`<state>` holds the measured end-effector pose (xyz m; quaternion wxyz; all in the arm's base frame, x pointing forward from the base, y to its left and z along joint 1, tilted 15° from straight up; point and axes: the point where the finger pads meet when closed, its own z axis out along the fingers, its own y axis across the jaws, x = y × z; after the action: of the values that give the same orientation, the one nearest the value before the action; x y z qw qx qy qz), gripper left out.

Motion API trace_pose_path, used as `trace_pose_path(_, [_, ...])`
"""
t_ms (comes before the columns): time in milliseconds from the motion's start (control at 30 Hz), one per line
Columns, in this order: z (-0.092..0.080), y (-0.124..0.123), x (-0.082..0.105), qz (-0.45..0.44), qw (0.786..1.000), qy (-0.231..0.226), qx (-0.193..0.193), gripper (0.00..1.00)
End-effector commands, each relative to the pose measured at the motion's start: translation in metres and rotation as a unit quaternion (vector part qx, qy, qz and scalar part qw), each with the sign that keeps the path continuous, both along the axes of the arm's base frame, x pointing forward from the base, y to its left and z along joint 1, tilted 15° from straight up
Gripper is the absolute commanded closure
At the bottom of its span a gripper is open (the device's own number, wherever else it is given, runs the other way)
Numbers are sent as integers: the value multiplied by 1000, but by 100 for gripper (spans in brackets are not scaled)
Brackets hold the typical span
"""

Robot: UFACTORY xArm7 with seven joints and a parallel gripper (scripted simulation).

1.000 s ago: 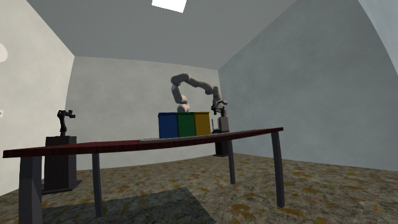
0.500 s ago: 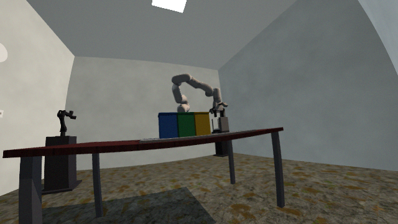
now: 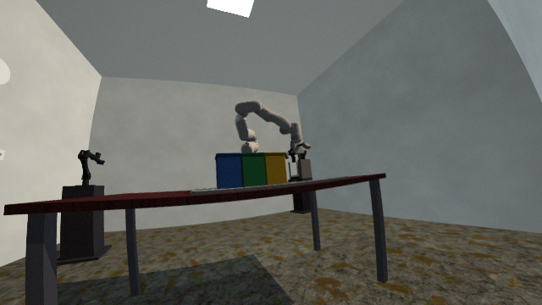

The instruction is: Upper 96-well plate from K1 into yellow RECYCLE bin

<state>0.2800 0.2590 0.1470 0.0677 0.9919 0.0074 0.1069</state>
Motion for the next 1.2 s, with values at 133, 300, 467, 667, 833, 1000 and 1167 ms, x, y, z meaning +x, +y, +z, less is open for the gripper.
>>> trace_pose_path(133, [-11,-1,3,0,1000,-1,1,0])
trace_pose_path(300, [-19,-2,5,0,1000,-1,1,0])
trace_pose_path(467, [-24,-3,6,0,1000,-1,1,0])
trace_pose_path(667, [-34,-4,8,0,1000,-1,1,0])
trace_pose_path(833, [-42,-5,10,0,1000,-1,1,0])
trace_pose_path(1000, [-47,-6,11,0,1000,-1,1,0])
trace_pose_path(1167, [-55,-7,13,0,1000,-1,1,0])
